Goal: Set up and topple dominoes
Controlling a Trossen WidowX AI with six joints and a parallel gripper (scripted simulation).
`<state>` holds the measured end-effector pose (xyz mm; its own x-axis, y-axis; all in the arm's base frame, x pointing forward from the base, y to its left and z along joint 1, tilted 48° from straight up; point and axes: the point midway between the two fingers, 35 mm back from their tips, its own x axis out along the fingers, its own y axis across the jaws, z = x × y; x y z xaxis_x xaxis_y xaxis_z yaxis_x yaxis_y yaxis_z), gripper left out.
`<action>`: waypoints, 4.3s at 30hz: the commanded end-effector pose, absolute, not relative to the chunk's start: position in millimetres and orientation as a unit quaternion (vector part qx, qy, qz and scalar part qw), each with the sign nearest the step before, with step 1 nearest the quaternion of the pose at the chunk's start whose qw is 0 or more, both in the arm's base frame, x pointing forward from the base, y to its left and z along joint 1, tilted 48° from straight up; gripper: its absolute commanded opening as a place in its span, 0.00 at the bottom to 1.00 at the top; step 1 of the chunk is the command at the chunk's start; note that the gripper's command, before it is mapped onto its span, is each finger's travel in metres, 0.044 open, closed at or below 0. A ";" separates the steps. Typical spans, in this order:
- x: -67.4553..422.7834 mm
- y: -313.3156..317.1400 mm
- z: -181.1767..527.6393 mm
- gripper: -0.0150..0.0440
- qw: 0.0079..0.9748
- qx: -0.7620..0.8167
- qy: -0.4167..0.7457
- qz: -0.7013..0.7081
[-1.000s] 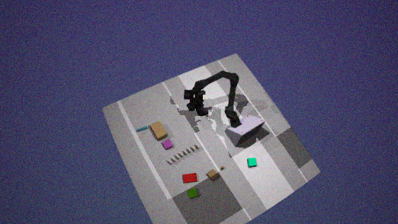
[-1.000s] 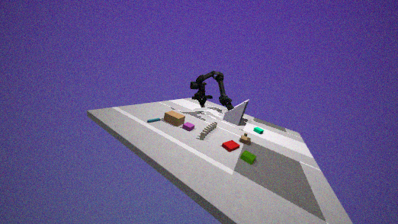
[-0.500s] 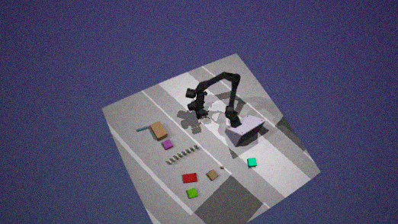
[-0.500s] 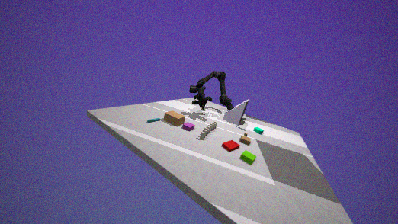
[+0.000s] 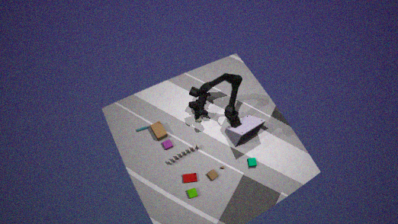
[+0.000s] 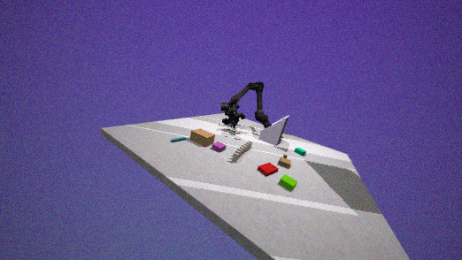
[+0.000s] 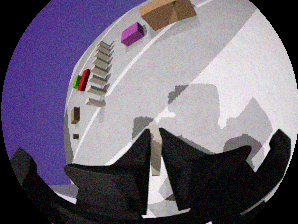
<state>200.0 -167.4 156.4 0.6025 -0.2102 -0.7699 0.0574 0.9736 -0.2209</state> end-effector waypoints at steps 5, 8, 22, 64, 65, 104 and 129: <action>200.4 -173.2 160.0 0.29 0.919 -0.106 0.376 -0.057; 199.6 -175.7 162.6 0.29 0.928 -0.117 0.349 -0.052; 186.7 -183.1 178.6 0.29 0.954 -0.188 0.229 -0.039; 142.3 -164.5 208.8 0.29 0.911 -0.411 0.010 -0.023; 142.3 -164.5 208.8 0.29 0.911 -0.411 0.010 -0.023; 149.3 -217.2 169.4 0.29 0.912 -0.409 0.017 -0.028; 151.5 -216.8 161.3 0.61 0.913 -0.408 0.012 -0.025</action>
<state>151.5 -216.2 161.5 0.9987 -0.0509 -0.0021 0.0322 0.6628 -0.7481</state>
